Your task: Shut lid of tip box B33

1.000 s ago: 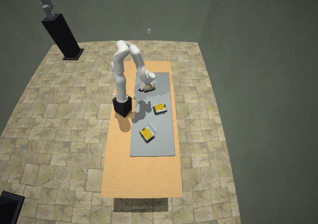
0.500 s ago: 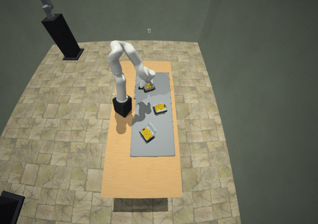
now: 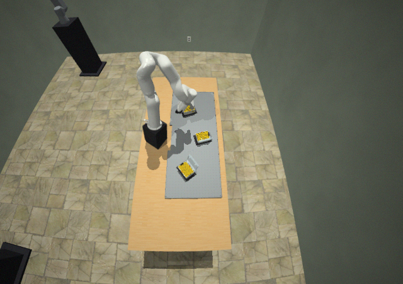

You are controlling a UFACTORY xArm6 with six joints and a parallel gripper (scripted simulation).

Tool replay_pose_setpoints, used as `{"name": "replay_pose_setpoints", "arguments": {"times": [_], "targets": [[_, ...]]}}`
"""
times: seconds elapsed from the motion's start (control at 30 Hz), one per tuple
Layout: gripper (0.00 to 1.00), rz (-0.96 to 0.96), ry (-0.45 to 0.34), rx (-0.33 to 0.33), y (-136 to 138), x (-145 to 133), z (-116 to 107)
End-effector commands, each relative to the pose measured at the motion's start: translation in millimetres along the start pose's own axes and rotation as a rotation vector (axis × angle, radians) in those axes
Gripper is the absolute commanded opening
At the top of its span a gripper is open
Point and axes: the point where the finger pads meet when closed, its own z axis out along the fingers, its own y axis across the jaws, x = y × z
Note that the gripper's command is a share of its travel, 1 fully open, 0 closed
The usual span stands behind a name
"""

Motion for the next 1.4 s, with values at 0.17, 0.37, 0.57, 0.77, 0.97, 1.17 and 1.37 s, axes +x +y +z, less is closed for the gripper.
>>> {"name": "replay_pose_setpoints", "arguments": {"times": [0.17,0.37,0.57,0.77,0.97,1.17,1.37], "targets": [[0.00,-0.190,0.042,-0.050,-29.7,6.3,-5.1],[0.00,-0.348,0.074,-0.092,-54.1,11.0,-8.5],[0.00,-0.537,0.113,-0.143,-83.4,16.6,-12.6],[0.00,-0.664,0.140,-0.177,-103.0,20.4,-15.4],[0.00,-0.853,0.179,-0.228,-132.2,26.0,-19.5],[0.00,-1.042,0.218,-0.278,-161.5,31.6,-23.7],[0.00,-1.169,0.244,-0.312,-181.0,35.3,-26.4]]}}
